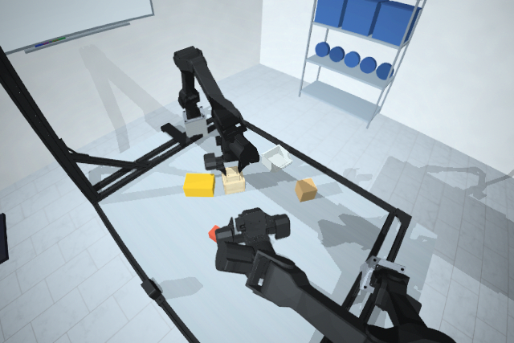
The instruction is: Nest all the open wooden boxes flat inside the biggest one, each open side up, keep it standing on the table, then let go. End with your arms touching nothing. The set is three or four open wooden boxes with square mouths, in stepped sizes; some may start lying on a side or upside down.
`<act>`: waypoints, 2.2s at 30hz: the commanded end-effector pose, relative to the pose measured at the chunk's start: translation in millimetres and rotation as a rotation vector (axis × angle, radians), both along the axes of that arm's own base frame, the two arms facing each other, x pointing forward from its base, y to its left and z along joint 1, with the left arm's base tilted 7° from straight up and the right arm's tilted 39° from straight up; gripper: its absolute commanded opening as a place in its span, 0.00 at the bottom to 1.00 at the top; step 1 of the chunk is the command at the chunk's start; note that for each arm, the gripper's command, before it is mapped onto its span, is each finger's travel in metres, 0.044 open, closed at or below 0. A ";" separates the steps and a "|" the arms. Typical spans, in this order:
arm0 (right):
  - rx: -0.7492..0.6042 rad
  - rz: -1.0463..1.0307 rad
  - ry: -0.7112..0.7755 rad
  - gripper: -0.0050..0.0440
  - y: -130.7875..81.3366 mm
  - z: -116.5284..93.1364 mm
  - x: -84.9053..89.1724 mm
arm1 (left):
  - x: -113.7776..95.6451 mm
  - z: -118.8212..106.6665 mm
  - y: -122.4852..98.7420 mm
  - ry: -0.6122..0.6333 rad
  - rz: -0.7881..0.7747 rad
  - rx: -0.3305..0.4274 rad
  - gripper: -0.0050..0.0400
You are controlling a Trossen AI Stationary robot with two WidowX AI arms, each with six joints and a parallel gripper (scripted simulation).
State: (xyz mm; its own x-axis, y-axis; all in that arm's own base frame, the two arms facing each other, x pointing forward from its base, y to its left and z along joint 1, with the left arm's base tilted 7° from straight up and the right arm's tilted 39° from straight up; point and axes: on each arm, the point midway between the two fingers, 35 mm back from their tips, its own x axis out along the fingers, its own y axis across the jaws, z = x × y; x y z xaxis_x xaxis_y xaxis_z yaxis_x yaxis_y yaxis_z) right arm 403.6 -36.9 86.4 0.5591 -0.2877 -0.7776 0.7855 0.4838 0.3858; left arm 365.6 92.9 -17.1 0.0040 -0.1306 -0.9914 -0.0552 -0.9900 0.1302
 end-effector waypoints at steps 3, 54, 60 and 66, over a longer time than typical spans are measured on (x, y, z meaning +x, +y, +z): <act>-0.001 -0.004 -0.002 0.92 -0.7 0.1 0.0 | -0.7 -0.5 -0.7 0.004 0.001 0.001 0.11; -0.001 -0.004 -0.002 0.92 -0.7 0.1 0.0 | 3.2 -1.4 -0.1 0.005 -0.003 -0.001 1.00; -0.001 -0.004 -0.002 0.92 -0.7 0.1 0.0 | 3.5 2.9 0.6 -0.026 -0.238 -0.001 1.00; -0.001 -0.004 -0.002 0.92 -0.7 0.1 0.0 | 4.1 11.2 1.9 -0.082 -0.653 0.000 1.00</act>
State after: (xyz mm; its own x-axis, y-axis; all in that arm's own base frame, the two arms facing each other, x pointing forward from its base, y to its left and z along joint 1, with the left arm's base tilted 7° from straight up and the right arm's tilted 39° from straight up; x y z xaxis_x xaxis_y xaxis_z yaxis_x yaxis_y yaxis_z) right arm 403.7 -36.8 86.4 0.5596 -0.2881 -0.7771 0.7853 0.4840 0.3861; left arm 366.1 93.1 -13.1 -0.0146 -0.1359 -0.9906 -0.5299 -0.8391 0.1229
